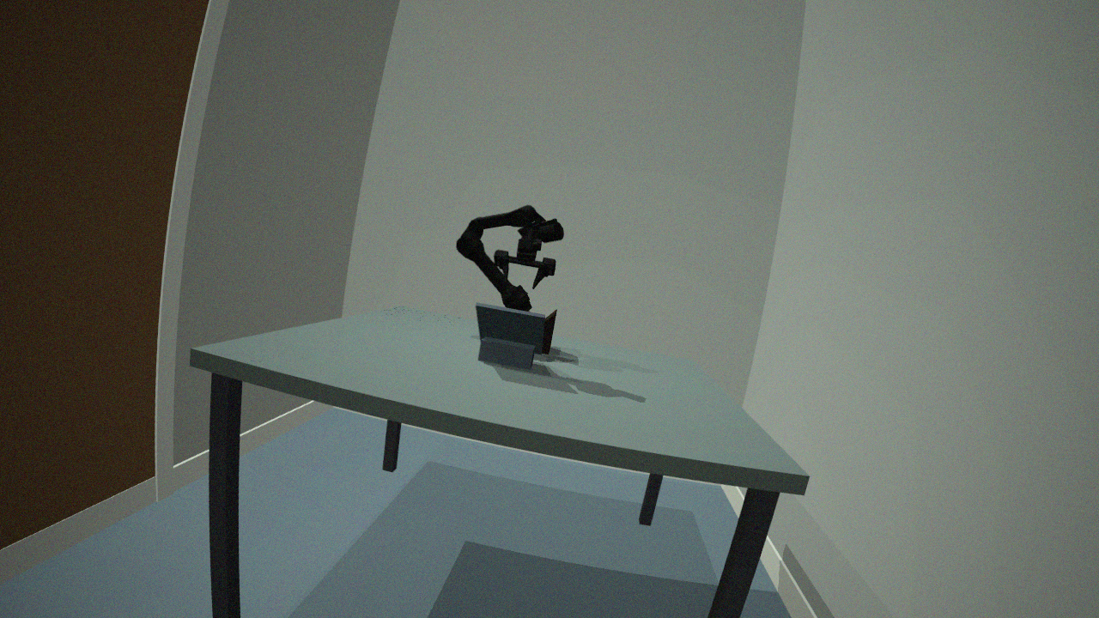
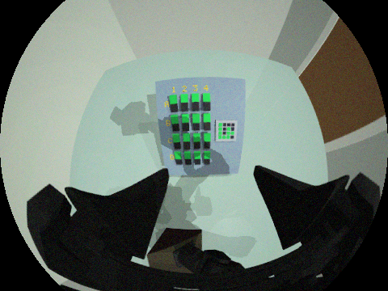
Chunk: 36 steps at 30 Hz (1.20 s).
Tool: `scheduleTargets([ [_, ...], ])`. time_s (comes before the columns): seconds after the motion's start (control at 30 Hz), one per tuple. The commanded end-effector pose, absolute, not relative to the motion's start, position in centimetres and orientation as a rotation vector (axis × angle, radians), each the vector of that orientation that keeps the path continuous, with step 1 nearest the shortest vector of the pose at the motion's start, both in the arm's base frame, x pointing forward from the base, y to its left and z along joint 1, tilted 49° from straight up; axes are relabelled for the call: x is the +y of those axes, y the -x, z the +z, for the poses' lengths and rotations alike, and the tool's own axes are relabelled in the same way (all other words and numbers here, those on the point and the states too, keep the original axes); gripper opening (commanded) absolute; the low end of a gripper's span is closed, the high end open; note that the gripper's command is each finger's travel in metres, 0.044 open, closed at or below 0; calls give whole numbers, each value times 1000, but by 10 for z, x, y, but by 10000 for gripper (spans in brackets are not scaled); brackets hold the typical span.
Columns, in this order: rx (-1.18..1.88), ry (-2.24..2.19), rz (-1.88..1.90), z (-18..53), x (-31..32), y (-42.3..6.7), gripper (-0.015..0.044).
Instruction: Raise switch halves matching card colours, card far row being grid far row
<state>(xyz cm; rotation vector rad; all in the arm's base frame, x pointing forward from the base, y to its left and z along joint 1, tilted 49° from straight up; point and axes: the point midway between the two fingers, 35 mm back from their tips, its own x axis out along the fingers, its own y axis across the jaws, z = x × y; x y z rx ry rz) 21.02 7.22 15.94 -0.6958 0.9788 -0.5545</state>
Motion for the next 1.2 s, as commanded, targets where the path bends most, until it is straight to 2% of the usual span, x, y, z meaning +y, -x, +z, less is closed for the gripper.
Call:
scheduleTargets([
  [0.0, 978, 696, -553, 158, 71, -210, 374],
  [0.3, 938, 703, -538, 108, 9, -204, 138],
  [0.47, 933, 705, -540, 104, 4, -203, 6],
  [0.7, 955, 699, -550, 87, -19, -221, 0],
  [1.17, 954, 701, -552, 81, -28, -226, 0],
])
